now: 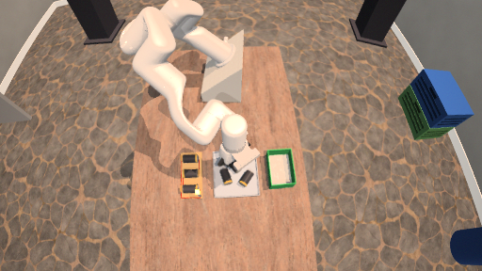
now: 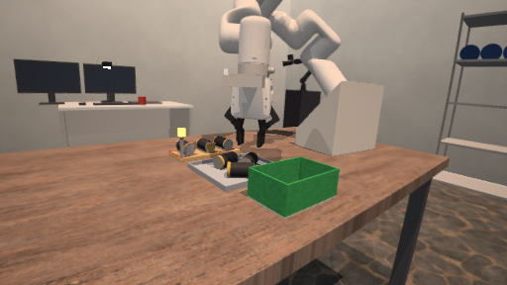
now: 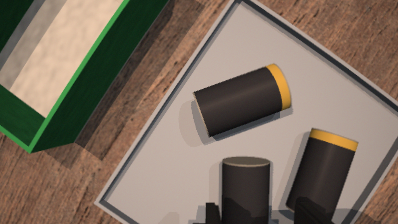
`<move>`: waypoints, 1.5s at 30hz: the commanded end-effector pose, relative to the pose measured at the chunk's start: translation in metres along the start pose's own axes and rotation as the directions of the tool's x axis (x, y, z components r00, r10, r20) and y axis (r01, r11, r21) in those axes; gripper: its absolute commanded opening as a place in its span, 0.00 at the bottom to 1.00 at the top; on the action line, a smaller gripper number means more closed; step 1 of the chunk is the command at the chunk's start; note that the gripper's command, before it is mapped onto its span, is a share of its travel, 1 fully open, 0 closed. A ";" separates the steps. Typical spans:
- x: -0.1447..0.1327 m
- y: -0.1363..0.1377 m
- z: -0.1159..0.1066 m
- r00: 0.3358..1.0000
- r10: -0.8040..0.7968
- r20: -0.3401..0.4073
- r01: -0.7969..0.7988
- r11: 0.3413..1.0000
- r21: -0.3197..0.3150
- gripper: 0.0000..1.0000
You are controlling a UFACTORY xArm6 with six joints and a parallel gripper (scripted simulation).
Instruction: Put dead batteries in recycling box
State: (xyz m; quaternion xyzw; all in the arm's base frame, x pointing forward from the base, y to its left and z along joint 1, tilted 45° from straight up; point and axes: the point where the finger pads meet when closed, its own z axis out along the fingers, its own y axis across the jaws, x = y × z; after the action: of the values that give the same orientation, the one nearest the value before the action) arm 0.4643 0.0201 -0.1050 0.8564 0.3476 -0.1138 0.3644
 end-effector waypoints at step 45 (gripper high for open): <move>0.002 0.001 0.044 1.000 0.001 -0.003 -0.001 1.000 -0.001 0.51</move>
State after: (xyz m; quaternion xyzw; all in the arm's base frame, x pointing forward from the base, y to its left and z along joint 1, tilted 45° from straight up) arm 0.4675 -0.0107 -0.1365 0.8565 0.3475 -0.1143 0.3642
